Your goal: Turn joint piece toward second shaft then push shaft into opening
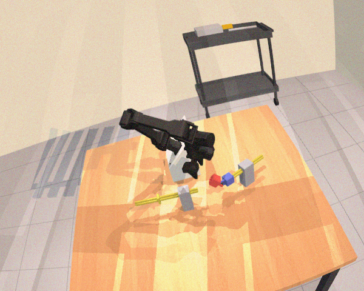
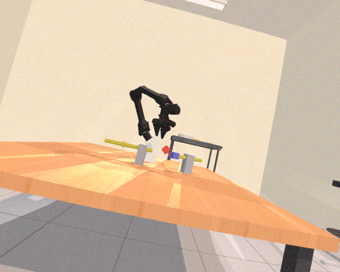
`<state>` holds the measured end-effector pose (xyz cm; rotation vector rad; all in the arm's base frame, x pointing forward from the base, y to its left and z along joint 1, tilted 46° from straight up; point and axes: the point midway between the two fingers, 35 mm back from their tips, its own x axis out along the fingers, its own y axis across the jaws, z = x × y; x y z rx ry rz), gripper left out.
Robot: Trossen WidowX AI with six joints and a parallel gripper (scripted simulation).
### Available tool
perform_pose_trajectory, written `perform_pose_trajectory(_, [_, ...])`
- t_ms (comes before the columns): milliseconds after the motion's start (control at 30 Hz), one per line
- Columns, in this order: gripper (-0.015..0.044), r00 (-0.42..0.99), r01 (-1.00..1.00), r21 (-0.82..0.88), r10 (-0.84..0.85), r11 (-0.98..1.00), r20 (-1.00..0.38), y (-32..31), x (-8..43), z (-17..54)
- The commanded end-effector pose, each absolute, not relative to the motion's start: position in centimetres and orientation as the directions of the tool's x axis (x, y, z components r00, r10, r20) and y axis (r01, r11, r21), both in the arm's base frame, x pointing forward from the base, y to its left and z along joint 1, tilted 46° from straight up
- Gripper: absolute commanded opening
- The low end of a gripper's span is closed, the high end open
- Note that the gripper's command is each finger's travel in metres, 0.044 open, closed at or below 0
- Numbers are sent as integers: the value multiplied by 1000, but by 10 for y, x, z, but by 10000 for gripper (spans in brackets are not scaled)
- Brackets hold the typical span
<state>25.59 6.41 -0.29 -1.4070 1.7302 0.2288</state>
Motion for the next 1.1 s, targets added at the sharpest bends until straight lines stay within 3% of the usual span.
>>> perform_pose_trajectory(0, [440,-31,-918,-259,-705,300,-709,62,252,9])
perform_pose_trajectory(133, [440,-63,-944,-187,-707,271,-704,60,249,16])
perform_pose_trajectory(800, [440,-63,-944,-189,-709,271,-703,4,245,-39])
perform_pose_trajectory(1067, [440,-62,-944,-189,-708,271,-704,15,251,-51])
